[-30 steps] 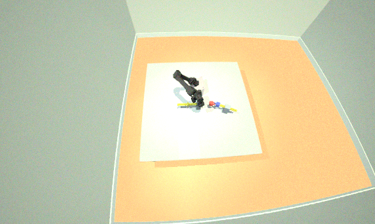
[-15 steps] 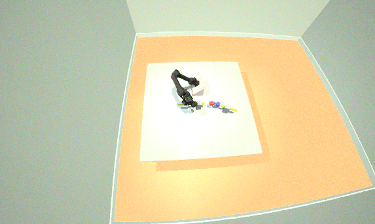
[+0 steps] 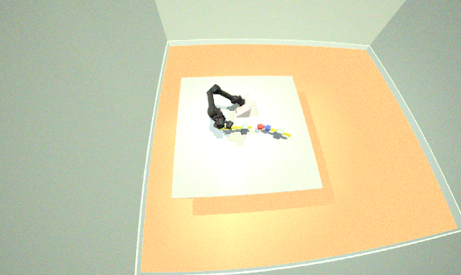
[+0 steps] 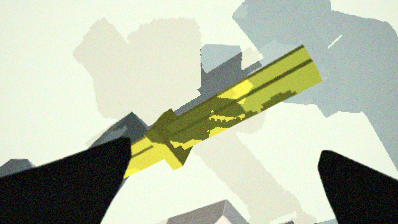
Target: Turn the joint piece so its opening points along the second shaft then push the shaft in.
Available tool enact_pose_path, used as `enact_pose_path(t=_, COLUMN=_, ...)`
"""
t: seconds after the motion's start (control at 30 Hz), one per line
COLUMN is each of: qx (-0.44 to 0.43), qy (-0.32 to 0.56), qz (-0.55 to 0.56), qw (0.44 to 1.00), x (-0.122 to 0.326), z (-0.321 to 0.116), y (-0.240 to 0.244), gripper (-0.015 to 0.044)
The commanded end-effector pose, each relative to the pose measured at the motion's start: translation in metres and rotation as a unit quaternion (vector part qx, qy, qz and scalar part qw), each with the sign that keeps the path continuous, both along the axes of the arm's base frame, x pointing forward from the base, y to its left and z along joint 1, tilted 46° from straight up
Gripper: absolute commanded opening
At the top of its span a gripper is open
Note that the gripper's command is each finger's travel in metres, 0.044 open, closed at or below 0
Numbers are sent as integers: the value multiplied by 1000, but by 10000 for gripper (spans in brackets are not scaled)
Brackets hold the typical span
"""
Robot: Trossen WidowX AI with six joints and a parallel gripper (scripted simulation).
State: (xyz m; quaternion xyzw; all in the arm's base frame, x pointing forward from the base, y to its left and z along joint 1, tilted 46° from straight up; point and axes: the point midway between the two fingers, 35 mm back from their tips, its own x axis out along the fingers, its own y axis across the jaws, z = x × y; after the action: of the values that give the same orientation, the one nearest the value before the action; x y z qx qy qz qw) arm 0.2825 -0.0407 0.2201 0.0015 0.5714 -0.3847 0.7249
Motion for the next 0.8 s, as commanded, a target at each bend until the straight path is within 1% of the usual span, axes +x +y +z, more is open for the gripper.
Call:
enact_pose_path(t=0.0, qx=-7, qy=10, qz=13, qw=1000, x=-3, z=6, y=-5, gripper=440)
enact_pose_path(t=0.1, qx=-9, qy=4, qz=4, qw=1000, x=-2, z=5, y=-6, gripper=440)
enact_pose_path(t=0.4, qx=-30, qy=-86, qz=-113, qw=989, x=2, z=-10, y=-19, gripper=440)
enact_pose_path(t=0.77, qx=-52, qy=-203, qz=-249, qw=946, x=4, z=-29, y=-35, gripper=440)
